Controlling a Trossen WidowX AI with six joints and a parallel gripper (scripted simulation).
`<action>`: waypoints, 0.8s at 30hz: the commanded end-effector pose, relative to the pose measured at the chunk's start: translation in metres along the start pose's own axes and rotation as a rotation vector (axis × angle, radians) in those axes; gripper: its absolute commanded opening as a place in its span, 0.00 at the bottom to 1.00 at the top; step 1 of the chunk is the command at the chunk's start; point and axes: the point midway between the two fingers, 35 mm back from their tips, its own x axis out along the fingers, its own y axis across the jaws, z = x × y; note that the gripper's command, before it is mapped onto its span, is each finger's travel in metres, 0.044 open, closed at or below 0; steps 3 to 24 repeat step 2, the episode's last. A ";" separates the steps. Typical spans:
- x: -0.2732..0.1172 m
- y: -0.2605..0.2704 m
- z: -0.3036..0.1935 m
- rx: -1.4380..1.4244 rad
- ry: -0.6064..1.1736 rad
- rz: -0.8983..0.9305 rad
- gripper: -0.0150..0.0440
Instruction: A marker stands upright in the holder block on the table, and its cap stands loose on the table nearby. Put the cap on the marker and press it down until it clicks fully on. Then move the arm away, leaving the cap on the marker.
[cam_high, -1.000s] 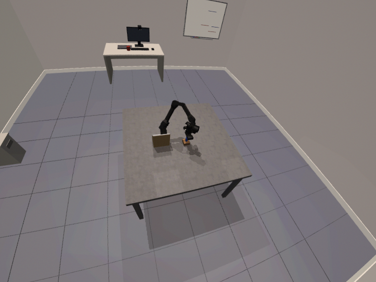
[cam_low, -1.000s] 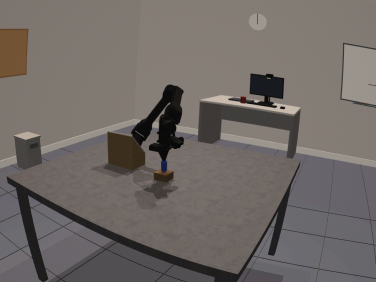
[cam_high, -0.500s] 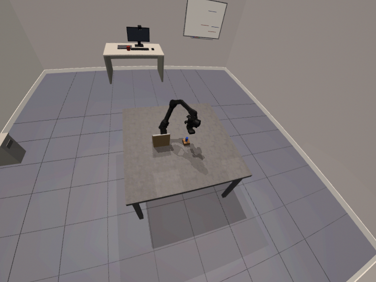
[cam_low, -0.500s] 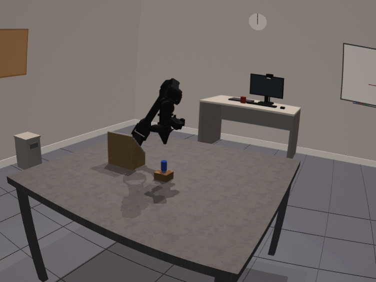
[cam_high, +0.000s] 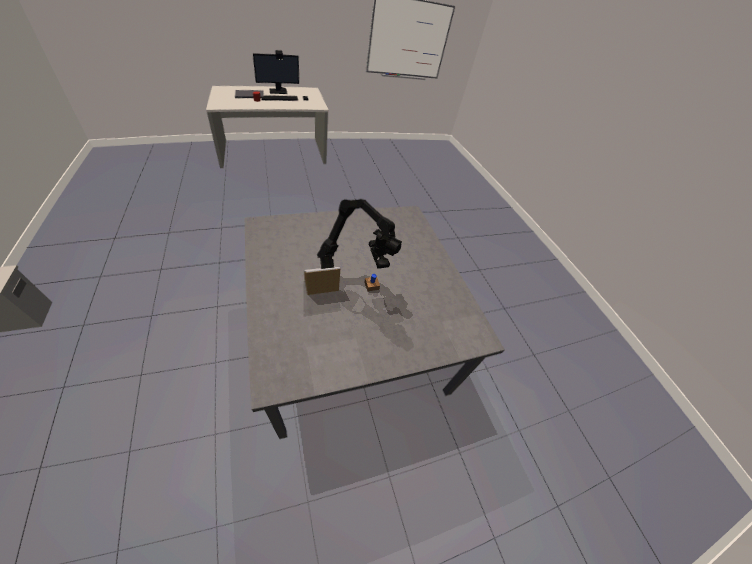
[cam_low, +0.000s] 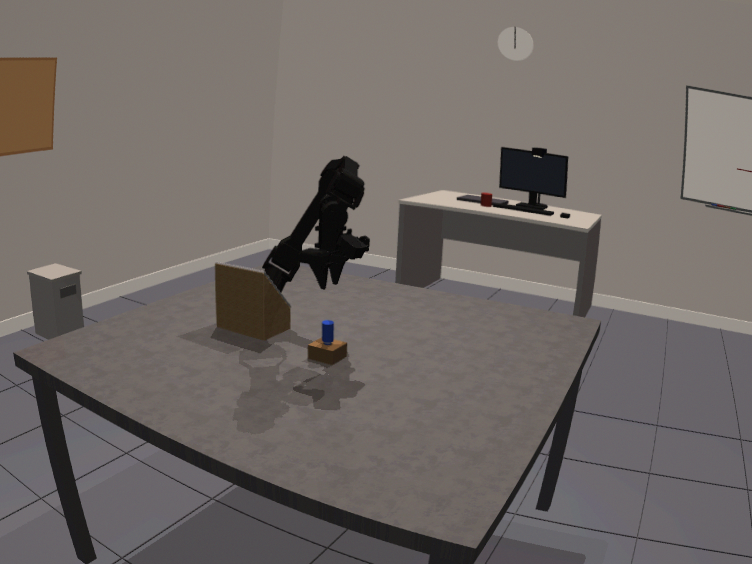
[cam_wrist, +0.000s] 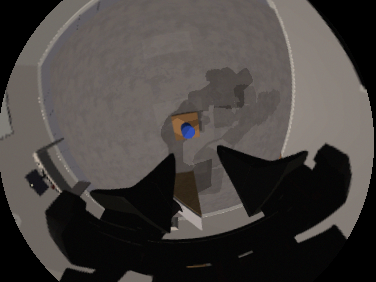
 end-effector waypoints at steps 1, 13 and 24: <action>0.000 0.000 -0.001 -0.004 0.006 -0.003 0.83; 0.000 0.000 -0.001 -0.004 0.006 -0.003 0.88; 0.000 0.000 -0.001 -0.004 0.006 -0.003 0.88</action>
